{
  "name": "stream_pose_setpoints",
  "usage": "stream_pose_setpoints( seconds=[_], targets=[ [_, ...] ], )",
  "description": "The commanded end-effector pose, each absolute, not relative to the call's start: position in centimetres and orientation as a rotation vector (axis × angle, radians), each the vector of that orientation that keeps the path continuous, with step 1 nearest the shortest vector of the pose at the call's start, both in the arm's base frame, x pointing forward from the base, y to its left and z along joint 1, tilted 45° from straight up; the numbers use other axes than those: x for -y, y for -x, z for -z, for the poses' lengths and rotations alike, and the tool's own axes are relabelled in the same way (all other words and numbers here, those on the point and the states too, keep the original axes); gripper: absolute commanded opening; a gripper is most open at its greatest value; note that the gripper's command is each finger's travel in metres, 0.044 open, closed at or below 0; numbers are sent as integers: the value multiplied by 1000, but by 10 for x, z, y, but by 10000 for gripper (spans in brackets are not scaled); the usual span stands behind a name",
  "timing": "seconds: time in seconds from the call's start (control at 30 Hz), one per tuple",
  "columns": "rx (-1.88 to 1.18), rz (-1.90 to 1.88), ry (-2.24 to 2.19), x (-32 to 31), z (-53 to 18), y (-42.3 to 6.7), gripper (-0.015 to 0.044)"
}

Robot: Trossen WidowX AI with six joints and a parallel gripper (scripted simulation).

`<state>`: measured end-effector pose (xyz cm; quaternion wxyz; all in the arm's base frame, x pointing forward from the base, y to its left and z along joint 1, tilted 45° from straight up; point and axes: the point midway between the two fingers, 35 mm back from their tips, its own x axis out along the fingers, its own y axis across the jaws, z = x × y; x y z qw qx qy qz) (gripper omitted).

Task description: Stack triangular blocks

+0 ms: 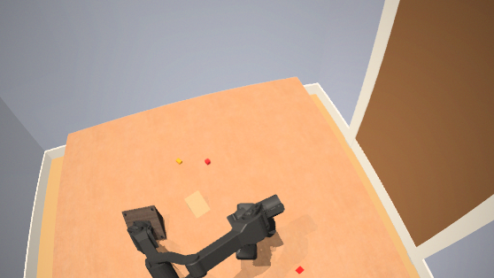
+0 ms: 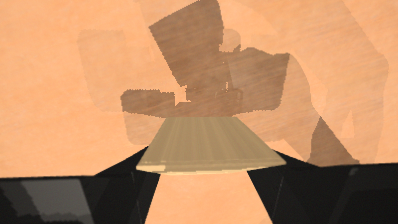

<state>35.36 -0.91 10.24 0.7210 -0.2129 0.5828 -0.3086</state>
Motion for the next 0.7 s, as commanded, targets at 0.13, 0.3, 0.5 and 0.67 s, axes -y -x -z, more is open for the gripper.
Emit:
stream_pose_setpoints(
  seconds=[0.13,0.3,0.5,0.67],
  targets=[
    [-1298,665,490,9,-102,-354,0],
    [-1317,635,530,9,-102,-354,0],
    [-1384,513,683,9,-102,-354,0],
    [-1435,406,811,9,-102,-354,0]
  ],
)
